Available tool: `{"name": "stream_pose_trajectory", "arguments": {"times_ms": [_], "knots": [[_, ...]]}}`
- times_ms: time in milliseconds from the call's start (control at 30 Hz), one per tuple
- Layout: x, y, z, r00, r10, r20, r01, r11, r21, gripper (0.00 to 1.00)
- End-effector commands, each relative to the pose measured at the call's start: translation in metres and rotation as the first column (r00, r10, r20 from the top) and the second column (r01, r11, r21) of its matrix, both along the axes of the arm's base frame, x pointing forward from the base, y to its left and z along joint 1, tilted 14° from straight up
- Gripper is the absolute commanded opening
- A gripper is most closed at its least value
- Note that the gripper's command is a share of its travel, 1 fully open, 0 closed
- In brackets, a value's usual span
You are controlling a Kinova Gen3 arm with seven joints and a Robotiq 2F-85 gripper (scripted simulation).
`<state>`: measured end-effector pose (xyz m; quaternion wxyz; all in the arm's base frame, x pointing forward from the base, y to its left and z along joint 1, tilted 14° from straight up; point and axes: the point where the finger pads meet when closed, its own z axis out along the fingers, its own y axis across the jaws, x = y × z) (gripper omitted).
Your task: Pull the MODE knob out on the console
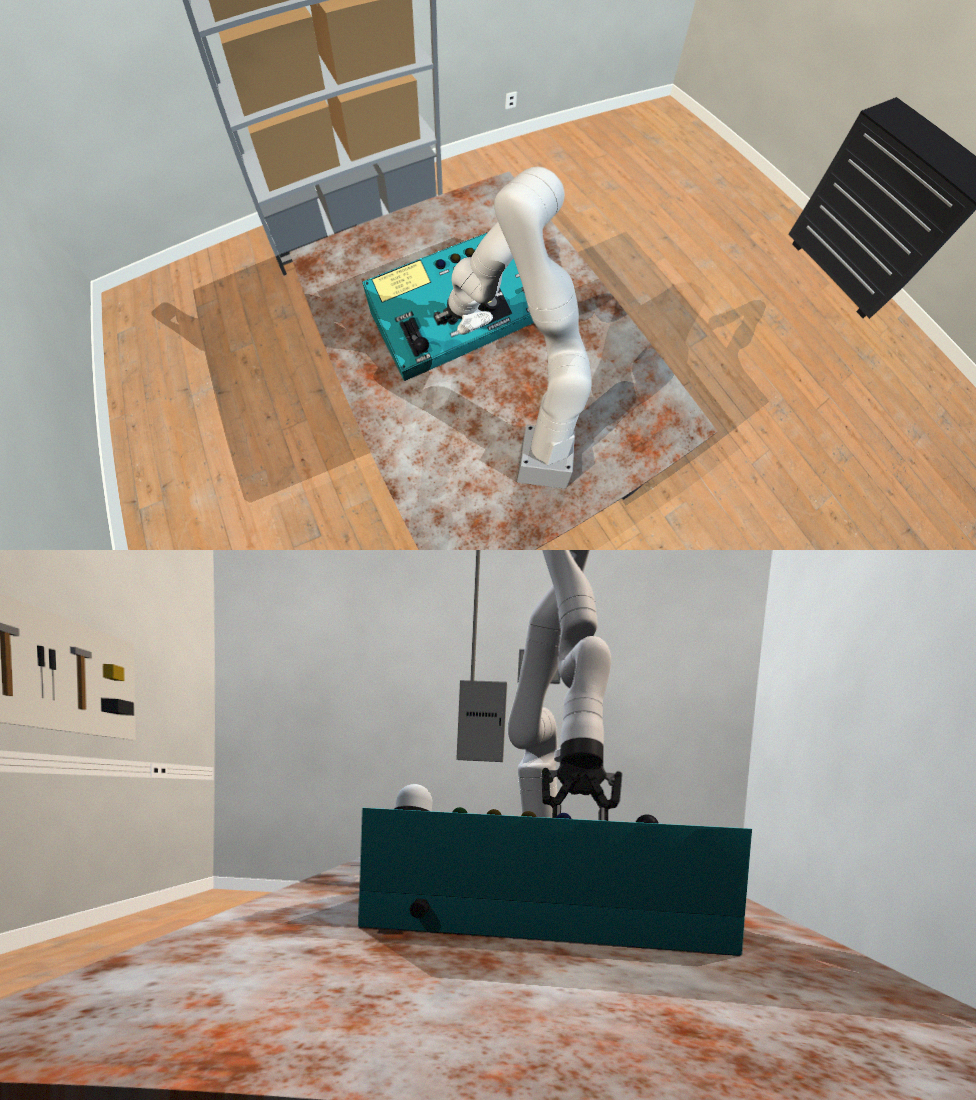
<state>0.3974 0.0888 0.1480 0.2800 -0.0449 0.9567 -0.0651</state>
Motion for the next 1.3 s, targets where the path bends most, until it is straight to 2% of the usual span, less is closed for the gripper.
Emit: {"name": "stream_pose_trajectory", "arguments": {"times_ms": [0,1267], "knots": [[0.002,0.000,-0.002,1.000,0.002,0.007,-0.002,1.000,0.003,0.77],[0.017,-0.003,-0.024,1.000,0.002,0.007,-0.002,1.000,0.003,0.77]]}}
